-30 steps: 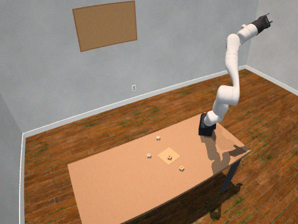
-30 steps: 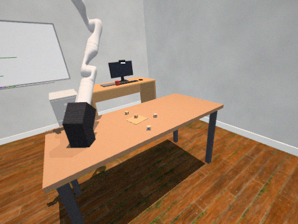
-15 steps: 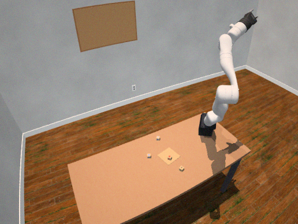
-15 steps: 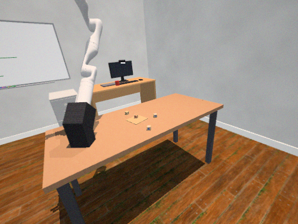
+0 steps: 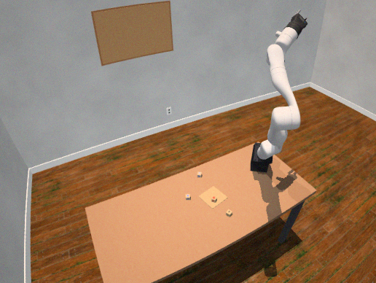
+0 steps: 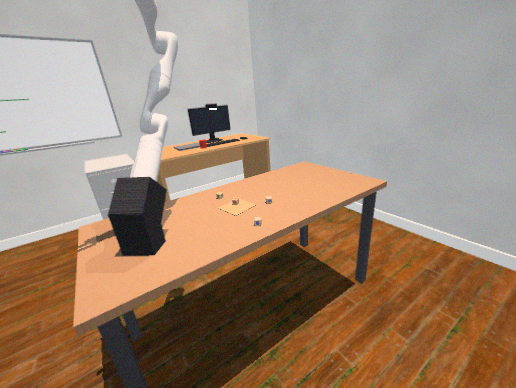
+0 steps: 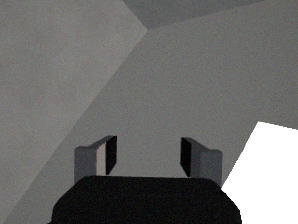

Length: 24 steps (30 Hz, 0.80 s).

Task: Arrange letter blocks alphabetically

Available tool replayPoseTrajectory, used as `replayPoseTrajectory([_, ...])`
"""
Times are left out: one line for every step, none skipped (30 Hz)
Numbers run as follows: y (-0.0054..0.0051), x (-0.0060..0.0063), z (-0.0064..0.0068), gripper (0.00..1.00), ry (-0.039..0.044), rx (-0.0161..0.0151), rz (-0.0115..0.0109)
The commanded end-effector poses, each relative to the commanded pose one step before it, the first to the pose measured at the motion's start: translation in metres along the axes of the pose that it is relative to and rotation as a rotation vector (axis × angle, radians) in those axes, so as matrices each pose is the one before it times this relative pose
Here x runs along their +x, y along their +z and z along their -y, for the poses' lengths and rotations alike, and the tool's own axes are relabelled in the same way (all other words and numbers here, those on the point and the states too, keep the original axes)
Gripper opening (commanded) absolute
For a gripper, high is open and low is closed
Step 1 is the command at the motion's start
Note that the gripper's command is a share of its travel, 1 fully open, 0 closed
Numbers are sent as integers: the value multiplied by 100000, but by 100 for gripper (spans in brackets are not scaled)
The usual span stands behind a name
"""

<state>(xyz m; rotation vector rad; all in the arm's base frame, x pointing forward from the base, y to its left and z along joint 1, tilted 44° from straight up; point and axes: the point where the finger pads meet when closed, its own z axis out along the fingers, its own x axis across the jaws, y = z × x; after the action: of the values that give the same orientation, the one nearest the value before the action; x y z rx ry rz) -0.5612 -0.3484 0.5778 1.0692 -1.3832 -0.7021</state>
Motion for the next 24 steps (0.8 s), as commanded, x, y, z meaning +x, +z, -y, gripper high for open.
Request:
replayPoseTrajectory([-1658,3717,4335,100,-5017,6867,-8101])
replayPoseTrajectory([-65,182,187,100,-140,309,-371])
replayPoseTrajectory([0,0,0,100,0,0,0])
replayPoseTrajectory([0,5,0,100,219,0,0])
replayPoseTrajectory([0,0,0,100,13,0,0])
replayPoseTrajectory([0,0,0,100,0,0,0])
replayPoseTrajectory([0,0,0,100,0,0,0])
replayPoseTrajectory([0,0,0,100,0,0,0])
replayPoseTrajectory([-1526,3608,3823,100,-3000,6300,-7544])
replayPoseTrajectory([-61,184,188,100,-150,309,-371])
replayPoseTrajectory([0,2,0,100,62,0,0])
replayPoseTrajectory([0,8,0,100,312,0,0])
replayPoseTrajectory([0,0,0,100,6,0,0])
replayPoseTrajectory([0,0,0,100,0,0,0])
replayPoseTrajectory([0,0,0,100,0,0,0])
replayPoseTrajectory([0,0,0,100,0,0,0])
replayPoseTrajectory([0,0,0,100,0,0,0])
replayPoseTrajectory([-1446,3632,3848,100,-3163,6307,-7521])
replayPoseTrajectory([-57,185,188,100,-158,309,-370])
replayPoseTrajectory([0,3,0,100,127,0,0])
replayPoseTrajectory([0,6,0,100,254,0,0])
replayPoseTrajectory([0,0,0,100,0,0,0])
replayPoseTrajectory([0,0,0,100,0,0,0])
replayPoseTrajectory([0,0,0,100,0,0,0])
